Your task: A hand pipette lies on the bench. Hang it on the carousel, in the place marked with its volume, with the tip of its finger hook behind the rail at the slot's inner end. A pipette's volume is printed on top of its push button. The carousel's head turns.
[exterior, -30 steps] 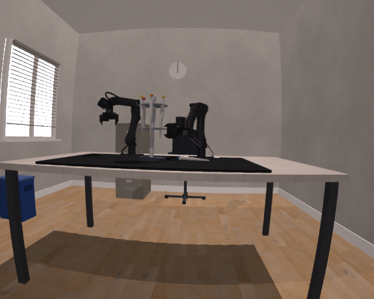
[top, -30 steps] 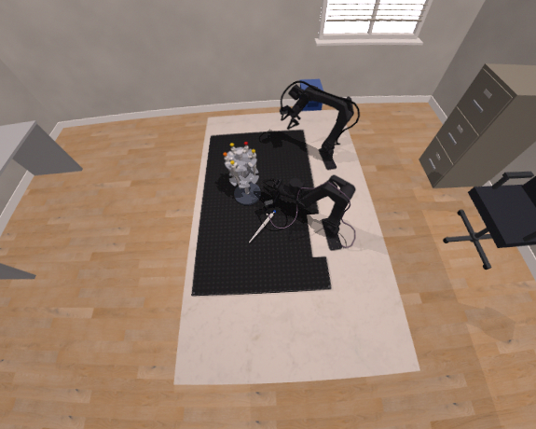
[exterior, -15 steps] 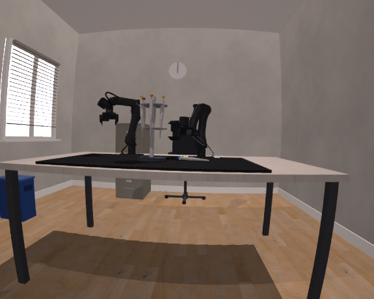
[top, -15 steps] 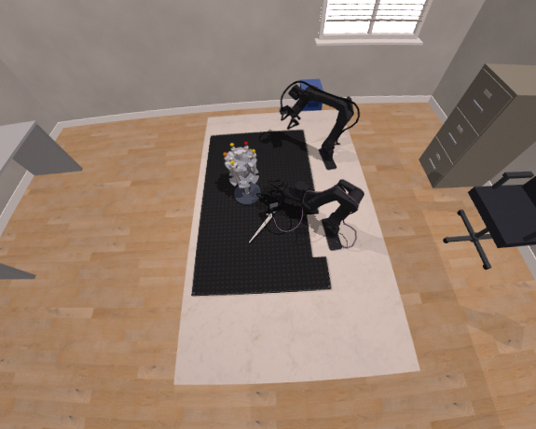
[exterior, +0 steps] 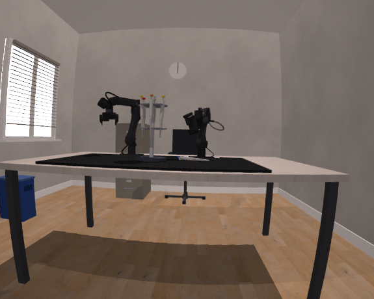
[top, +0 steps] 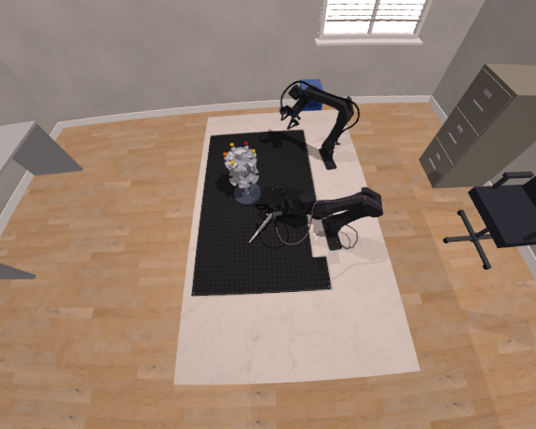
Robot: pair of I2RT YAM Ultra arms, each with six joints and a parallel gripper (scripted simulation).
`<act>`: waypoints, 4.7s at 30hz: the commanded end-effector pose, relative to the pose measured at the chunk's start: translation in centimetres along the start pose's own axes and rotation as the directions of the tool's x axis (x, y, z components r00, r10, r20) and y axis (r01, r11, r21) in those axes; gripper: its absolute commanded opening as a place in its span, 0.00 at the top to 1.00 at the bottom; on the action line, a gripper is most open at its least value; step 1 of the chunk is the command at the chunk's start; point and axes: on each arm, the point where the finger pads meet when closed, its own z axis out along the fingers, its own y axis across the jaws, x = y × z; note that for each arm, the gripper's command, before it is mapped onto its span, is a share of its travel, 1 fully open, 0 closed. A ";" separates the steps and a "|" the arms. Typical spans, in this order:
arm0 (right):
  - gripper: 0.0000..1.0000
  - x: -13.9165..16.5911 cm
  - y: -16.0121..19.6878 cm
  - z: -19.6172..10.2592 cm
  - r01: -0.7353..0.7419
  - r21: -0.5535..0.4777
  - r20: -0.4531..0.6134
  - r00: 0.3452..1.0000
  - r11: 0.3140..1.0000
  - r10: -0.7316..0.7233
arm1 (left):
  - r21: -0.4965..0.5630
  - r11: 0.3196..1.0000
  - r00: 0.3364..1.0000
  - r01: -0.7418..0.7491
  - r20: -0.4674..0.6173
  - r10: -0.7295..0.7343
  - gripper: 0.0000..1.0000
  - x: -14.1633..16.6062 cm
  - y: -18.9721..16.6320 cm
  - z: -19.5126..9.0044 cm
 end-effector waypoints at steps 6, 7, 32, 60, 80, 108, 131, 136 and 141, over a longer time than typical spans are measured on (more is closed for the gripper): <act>0.00 -1.0 -0.4 -0.6 0.024 0.019 0.041 0.999 1.000 -0.025 | -0.172 0.943 0.938 -0.286 -0.252 0.239 0.00 -2.7 2.8 -2.8; 0.00 -1.0 -0.4 -0.6 0.024 0.019 0.041 0.999 1.000 -0.025 | -0.179 0.933 0.930 -0.312 -0.261 0.261 0.00 -3.3 2.9 -3.2; 0.00 -1.0 -0.4 -0.6 0.024 0.019 0.041 0.999 1.000 -0.025 | -0.217 0.519 0.547 -0.827 -0.523 0.654 0.00 -15.8 5.7 -11.5; 0.00 -1.0 -0.4 -0.6 0.024 0.019 0.041 0.999 1.000 -0.025 | -0.196 0.520 0.363 -0.832 -0.899 0.243 0.46 -11.2 8.2 -3.5; 0.00 -1.0 -0.4 -0.6 0.024 0.019 0.041 0.999 1.000 -0.025 | -0.202 0.348 0.195 -0.915 -0.979 -0.057 0.46 0.2 10.4 2.9; 0.00 -1.0 -0.4 -0.6 0.024 0.019 0.041 0.999 1.000 -0.025 | 0.499 0.286 -0.454 -0.818 -0.865 0.213 0.46 0.3 9.6 3.0; 0.00 -1.0 -0.4 -0.6 0.024 0.019 0.041 0.999 1.000 -0.025 | 0.958 0.062 -0.890 -0.282 -0.285 0.355 0.46 0.3 9.6 3.0; 0.00 -1.0 -0.4 -0.6 0.024 0.019 0.041 0.999 1.000 -0.025 | 0.981 0.027 -0.914 -0.193 -0.190 0.360 0.46 0.3 9.6 3.0; 0.00 -1.0 -0.4 -0.6 0.024 0.019 0.041 0.999 1.000 -0.025 | 0.999 -0.039 -0.934 -0.023 -0.008 0.358 0.46 0.3 9.6 3.0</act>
